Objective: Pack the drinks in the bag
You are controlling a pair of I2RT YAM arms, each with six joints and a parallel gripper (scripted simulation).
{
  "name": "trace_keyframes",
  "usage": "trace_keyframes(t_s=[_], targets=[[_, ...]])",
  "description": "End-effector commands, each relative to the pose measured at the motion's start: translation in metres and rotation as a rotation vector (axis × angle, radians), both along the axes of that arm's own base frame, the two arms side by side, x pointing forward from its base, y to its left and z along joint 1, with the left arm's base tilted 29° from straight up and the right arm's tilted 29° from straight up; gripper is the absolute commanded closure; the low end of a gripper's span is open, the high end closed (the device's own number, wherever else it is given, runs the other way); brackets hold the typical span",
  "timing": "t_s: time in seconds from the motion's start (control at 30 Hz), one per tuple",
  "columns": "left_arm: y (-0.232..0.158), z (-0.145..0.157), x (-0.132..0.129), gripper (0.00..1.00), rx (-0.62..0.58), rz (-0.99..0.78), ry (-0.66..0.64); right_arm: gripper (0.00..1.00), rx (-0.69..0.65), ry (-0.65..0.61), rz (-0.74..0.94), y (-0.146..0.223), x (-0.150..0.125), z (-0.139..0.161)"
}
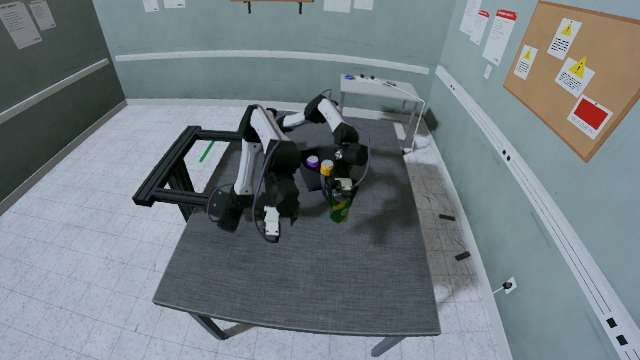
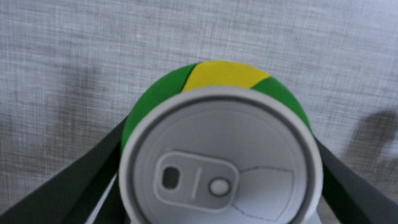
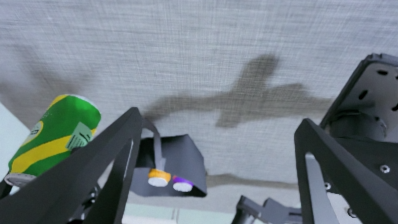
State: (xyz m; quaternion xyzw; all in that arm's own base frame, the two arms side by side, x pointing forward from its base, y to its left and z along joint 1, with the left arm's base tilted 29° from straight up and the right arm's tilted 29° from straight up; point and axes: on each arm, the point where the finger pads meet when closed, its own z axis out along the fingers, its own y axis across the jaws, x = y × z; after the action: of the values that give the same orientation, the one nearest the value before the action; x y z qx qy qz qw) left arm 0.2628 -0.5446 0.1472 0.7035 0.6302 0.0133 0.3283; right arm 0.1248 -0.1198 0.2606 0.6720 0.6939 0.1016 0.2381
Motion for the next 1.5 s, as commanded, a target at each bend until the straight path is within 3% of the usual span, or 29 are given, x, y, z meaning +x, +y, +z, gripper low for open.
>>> trace_keyframes(t_s=[0.0,0.07,0.1,0.27,0.43,0.53,0.57,0.63,0.67,0.73,0.77,0.8,0.93,0.97,1.0,1.13,1.2,1.27,1.47], targets=[[-0.030,0.068,-0.018,0.30,-0.186,-0.067,-0.061,0.14,-0.008,-0.010,0.012,0.004,0.000,0.004],[-0.030,0.068,-0.018,0.30,-0.186,-0.067,-0.061,0.14,-0.008,-0.010,0.012,0.004,0.000,0.004],[-0.027,0.047,-0.005,0.30,-0.151,-0.047,-0.048,0.14,-0.008,-0.010,0.012,0.004,0.000,0.004],[-0.022,0.050,0.008,0.30,-0.160,-0.028,-0.054,0.14,-0.008,-0.010,0.012,0.004,0.000,0.004],[-0.025,0.058,0.000,0.30,-0.177,-0.038,-0.056,0.14,-0.008,-0.010,0.012,0.004,0.000,0.004],[-0.027,0.048,-0.001,0.30,-0.162,-0.037,-0.047,0.14,-0.008,-0.010,0.012,0.004,0.000,0.004],[-0.036,0.091,-0.028,0.30,-0.233,-0.063,-0.065,0.14,-0.008,-0.010,0.012,0.004,0.000,0.004],[-0.036,0.091,-0.028,0.30,-0.233,-0.063,-0.065,0.14,-0.008,-0.010,0.012,0.004,0.000,0.004],[-0.039,0.064,-0.025,0.30,-0.188,-0.064,-0.052,0.14,-0.008,-0.010,0.012,0.004,0.000,0.004],[-0.041,0.054,-0.026,0.30,-0.175,-0.061,-0.043,0.14,-0.008,-0.010,0.012,0.004,0.000,0.004],[-0.033,0.100,-0.026,0.30,-0.256,-0.083,-0.093,0.14,-0.008,-0.010,0.012,0.004,0.000,0.004],[-0.026,0.074,-0.028,0.30,-0.197,-0.084,-0.069,0.14,-0.008,-0.010,0.012,0.004,0.000,0.004],[-0.009,0.072,-0.023,0.30,-0.189,-0.077,-0.067,0.14,-0.008,-0.010,0.012,0.004,0.000,0.004],[0.006,0.072,0.001,0.30,-0.187,-0.033,-0.071,0.14,-0.008,-0.010,0.012,0.004,0.000,0.004],[0.010,0.072,0.003,0.30,-0.187,-0.030,-0.071,0.14,-0.008,-0.010,0.012,0.004,0.000,0.004],[0.015,0.068,-0.012,0.30,-0.171,-0.052,-0.061,0.14,-0.008,-0.010,0.012,0.004,0.000,0.004],[0.015,0.068,-0.012,0.30,-0.171,-0.052,-0.061,0.14,-0.008,-0.010,0.012,0.004,0.000,0.004],[0.028,0.069,0.005,0.30,-0.189,-0.028,-0.071,0.14,-0.008,-0.010,0.012,0.004,0.000,0.004],[0.042,0.068,-0.005,0.30,-0.183,-0.048,-0.066,0.14,-0.008,-0.010,0.012,0.004,0.000,0.004]])
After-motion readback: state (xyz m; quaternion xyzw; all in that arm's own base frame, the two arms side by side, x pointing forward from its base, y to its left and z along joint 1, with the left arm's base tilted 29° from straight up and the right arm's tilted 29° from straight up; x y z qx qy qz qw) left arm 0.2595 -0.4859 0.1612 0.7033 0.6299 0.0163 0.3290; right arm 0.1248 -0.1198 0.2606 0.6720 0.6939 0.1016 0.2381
